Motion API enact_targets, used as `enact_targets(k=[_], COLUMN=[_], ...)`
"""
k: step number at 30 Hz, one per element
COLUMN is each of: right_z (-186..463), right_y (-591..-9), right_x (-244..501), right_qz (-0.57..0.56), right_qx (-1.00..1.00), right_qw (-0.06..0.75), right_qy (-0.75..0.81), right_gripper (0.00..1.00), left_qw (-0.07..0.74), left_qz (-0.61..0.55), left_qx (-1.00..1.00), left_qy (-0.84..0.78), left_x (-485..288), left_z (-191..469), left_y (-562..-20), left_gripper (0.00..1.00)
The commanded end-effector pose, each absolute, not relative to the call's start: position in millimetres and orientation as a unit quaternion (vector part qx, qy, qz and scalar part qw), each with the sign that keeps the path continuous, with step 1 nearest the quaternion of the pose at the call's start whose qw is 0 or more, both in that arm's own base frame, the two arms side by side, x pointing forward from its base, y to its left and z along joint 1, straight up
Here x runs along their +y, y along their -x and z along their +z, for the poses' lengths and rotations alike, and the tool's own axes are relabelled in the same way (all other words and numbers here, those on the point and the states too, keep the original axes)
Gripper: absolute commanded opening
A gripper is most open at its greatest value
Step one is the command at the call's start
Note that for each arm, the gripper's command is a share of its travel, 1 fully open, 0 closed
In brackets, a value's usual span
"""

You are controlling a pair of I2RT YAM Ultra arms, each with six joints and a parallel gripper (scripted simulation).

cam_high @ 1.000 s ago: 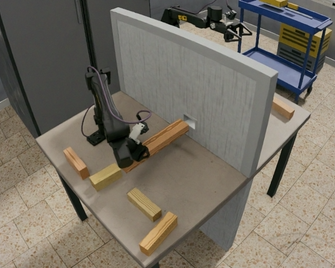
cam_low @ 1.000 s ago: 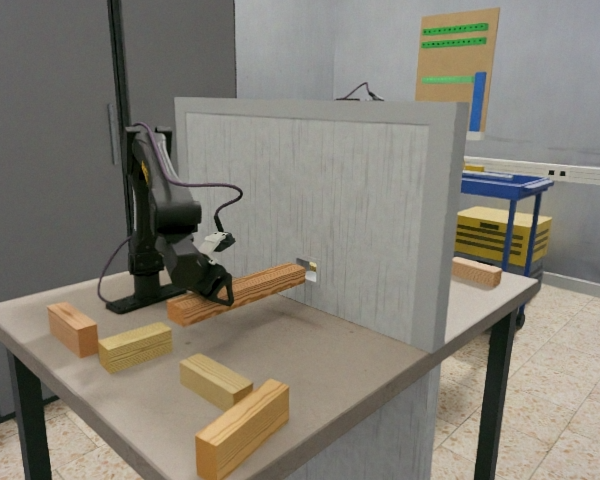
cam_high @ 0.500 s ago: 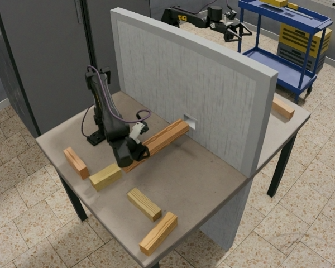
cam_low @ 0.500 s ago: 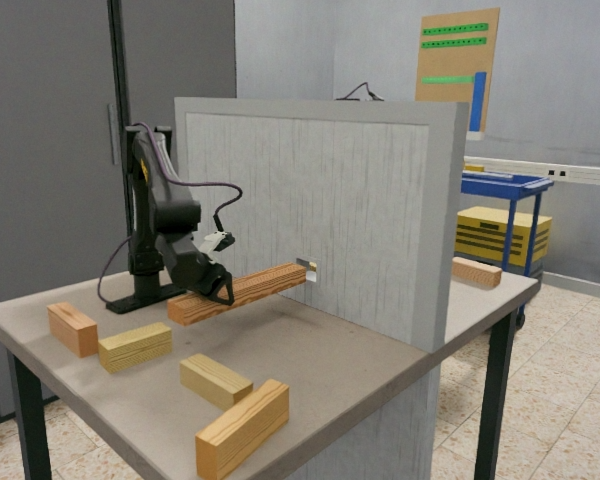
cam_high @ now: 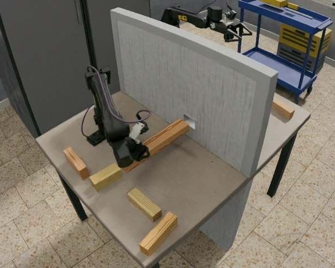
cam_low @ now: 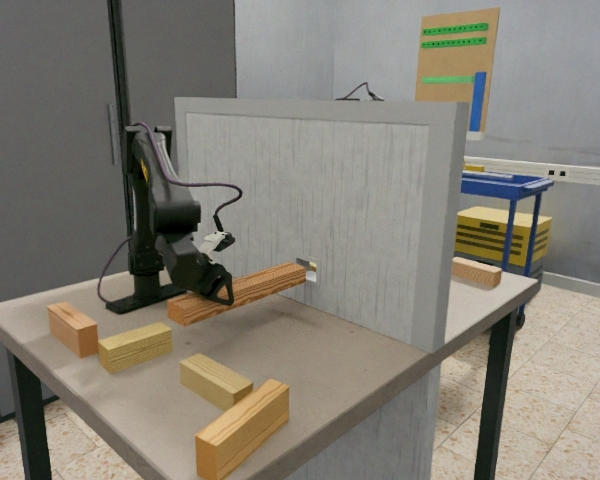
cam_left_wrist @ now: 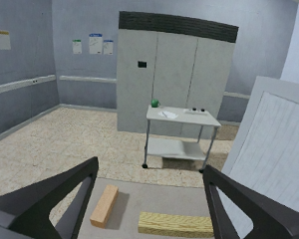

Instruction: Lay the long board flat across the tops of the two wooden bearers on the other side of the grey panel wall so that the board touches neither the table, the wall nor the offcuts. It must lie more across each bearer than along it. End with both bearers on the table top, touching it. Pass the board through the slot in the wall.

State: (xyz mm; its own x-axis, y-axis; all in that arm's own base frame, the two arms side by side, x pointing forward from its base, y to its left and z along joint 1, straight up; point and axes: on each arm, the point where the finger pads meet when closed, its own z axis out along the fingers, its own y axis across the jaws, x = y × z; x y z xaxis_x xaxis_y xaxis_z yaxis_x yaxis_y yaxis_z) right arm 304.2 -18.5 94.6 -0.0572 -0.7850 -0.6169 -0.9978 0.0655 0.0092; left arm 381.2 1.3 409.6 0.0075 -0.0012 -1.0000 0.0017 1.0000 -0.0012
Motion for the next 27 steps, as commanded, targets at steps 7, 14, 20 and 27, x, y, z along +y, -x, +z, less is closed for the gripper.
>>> enact_targets(k=[7, 14, 20, 27], right_z=[122, 118, 114, 128], right_y=[-312, -309, -308, -313], right_x=[-4, -7, -7, -13], right_qz=[0.224, 0.228, 0.234, 0.218], right_qx=[0.681, 0.684, 0.686, 0.681], right_qw=[0.276, 0.275, 0.272, 0.282], right_qy=[0.641, 0.636, 0.633, 0.640], right_gripper=[0.00, 0.00, 0.00, 0.00], left_qw=[0.728, 0.728, 0.728, 0.728], left_qz=[-0.001, -0.001, -0.001, -0.001], left_qx=[0.686, 0.686, 0.686, 0.686], left_qy=[0.002, 0.002, 0.002, 0.002], left_x=[1, 1, 1, 1], left_z=[426, 426, 426, 426], left_y=[-374, -374, -374, -374], left_gripper=[1.00, 1.00, 1.00, 1.00])
